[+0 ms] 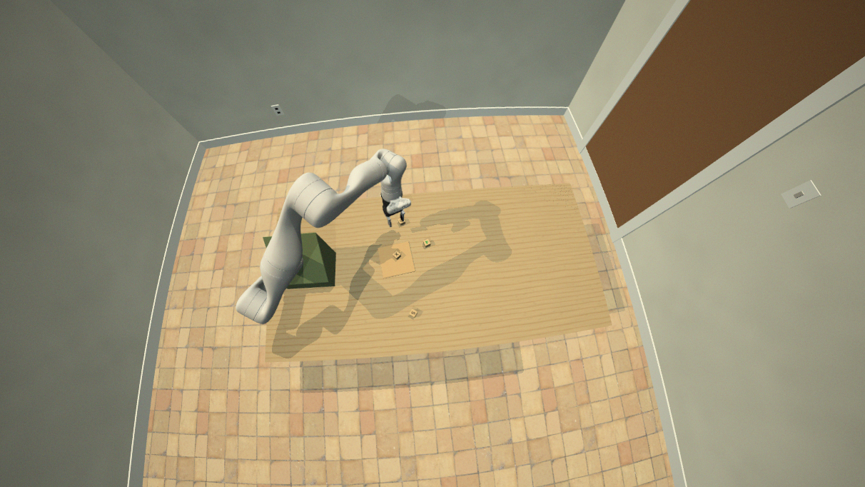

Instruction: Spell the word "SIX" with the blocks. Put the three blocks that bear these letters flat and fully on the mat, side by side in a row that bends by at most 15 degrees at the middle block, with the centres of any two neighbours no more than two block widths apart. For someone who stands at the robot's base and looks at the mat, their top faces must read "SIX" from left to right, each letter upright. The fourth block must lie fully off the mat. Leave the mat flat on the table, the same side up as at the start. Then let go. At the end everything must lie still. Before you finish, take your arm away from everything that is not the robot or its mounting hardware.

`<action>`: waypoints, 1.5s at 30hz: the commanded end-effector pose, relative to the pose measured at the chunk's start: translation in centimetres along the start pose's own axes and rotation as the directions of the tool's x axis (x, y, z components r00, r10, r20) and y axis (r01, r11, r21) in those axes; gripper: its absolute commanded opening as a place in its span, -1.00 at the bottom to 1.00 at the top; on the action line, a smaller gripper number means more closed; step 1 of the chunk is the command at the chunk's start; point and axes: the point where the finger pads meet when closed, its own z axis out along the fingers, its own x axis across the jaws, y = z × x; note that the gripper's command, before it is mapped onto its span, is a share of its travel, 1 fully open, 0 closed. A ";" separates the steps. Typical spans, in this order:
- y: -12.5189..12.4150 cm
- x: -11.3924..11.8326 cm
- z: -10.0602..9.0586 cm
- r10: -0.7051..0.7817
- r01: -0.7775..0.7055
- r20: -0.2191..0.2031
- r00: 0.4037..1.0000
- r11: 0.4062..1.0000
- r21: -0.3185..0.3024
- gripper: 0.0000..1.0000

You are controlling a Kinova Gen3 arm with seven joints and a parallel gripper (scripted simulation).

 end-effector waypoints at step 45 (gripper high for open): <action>2.4 -2.4 0.6 0.992 -0.989 0.012 0.126 0.127 -0.083 1.00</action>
